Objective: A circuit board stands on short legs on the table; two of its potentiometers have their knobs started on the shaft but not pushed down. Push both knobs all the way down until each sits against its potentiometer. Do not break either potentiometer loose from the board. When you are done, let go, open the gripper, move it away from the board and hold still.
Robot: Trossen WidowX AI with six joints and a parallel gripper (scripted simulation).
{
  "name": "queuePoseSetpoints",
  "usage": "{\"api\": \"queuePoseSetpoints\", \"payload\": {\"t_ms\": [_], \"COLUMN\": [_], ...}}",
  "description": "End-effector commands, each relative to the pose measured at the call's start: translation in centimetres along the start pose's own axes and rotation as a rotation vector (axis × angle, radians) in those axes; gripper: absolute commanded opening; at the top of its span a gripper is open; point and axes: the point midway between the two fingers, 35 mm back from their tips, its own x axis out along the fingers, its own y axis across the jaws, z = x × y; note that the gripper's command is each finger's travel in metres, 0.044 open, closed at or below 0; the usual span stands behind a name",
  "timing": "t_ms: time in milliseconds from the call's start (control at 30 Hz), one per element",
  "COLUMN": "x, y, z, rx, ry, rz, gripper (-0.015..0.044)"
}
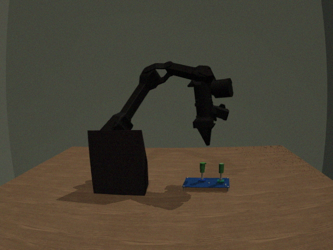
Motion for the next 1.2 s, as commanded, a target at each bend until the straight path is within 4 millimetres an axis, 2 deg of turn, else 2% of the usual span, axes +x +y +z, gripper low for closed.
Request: {"api": "queuePoseSetpoints", "payload": {"t_ms": [0,100,233,367,600,967,1167], "x": [0.8,1.3,1.3,3.3,3.6,5.3,5.3], "y": [-0.6,-0.9,-0.9,-0.9,-0.9,-0.8,-0.8], "z": [-1.0,-1.5,-1.5,-1.7,-1.8,-1.9,-1.9], "rx": [0.123,0.193,0.198,0.198,0.198,0.198,0.198], "ry": [0.061,0.096,0.099,0.099,0.099,0.099,0.099], "rz": [0.003,0.005,0.005,0.005,0.005,0.006,0.006], "gripper": [0.0000,0.0000,0.0000,0.0000,0.0000,0.0000,0.0000]}}
